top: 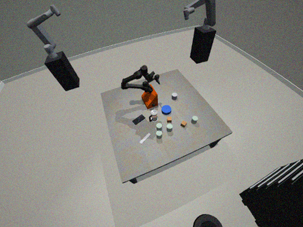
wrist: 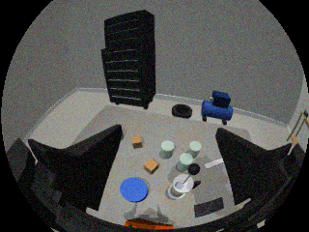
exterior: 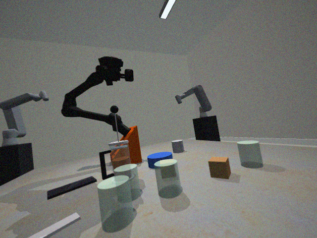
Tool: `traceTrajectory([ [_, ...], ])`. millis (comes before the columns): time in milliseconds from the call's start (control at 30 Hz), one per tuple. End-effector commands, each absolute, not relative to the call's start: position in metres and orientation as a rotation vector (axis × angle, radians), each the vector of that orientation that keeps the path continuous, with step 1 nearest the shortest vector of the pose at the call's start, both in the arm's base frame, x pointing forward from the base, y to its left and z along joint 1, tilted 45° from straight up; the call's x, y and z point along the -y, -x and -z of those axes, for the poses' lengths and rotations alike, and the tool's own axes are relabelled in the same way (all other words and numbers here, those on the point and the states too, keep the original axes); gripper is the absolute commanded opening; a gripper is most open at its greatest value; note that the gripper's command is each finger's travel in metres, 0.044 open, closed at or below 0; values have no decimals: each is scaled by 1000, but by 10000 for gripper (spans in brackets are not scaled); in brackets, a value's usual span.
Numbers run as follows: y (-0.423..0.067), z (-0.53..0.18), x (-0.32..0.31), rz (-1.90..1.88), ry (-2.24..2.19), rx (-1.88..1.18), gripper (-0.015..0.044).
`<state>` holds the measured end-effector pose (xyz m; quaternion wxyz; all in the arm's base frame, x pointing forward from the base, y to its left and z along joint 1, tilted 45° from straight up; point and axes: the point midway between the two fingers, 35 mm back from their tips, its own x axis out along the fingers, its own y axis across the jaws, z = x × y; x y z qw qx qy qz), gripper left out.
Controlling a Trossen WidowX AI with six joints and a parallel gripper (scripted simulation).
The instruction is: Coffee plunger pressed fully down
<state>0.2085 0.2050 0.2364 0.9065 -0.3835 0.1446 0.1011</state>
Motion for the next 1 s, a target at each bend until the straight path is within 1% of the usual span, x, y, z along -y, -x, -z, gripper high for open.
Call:
traceTrajectory([
  [0, -234, -213, -163, 75, 748, -352, 440],
  [100, -249, -200, -124, 319, 706, -350, 440],
  [167, -251, -199, -114, 375, 698, -343, 440],
  [300, -254, -188, -105, 376, 695, -350, 440],
  [533, -256, -159, -72, 384, 694, -339, 440],
  [967, -269, -155, -66, 385, 690, -344, 440],
])
